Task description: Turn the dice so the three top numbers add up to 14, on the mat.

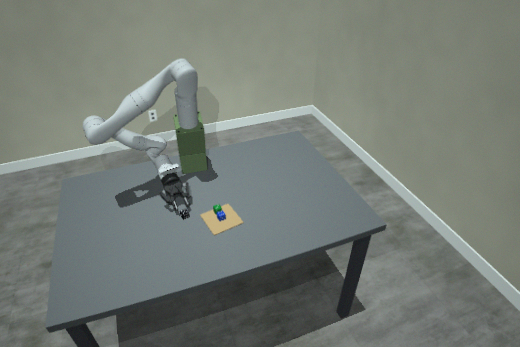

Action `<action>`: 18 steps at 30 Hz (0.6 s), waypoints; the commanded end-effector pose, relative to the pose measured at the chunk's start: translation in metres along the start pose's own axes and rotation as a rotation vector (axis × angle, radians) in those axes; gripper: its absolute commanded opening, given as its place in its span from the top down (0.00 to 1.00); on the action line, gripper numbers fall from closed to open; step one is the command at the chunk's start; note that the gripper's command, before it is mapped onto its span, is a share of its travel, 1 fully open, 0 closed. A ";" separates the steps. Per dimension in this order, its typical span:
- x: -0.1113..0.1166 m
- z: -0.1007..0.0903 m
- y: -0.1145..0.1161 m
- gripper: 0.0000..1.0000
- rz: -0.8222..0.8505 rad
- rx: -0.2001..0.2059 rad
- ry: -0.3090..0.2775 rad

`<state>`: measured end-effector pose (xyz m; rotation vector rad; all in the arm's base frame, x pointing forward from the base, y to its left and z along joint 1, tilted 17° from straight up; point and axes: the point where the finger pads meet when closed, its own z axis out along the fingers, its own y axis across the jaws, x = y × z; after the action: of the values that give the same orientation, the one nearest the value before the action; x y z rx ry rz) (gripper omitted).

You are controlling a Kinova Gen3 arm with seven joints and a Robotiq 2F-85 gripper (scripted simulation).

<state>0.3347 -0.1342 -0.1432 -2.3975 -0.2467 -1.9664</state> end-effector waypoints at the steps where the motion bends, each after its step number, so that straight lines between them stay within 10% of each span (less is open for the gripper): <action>1: 0.000 -0.003 0.002 0.54 0.000 -0.005 -0.001; 18: 0.002 -0.003 0.003 0.54 0.000 -0.008 -0.017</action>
<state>0.3323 -0.1369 -0.1427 -2.4173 -0.2387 -1.9535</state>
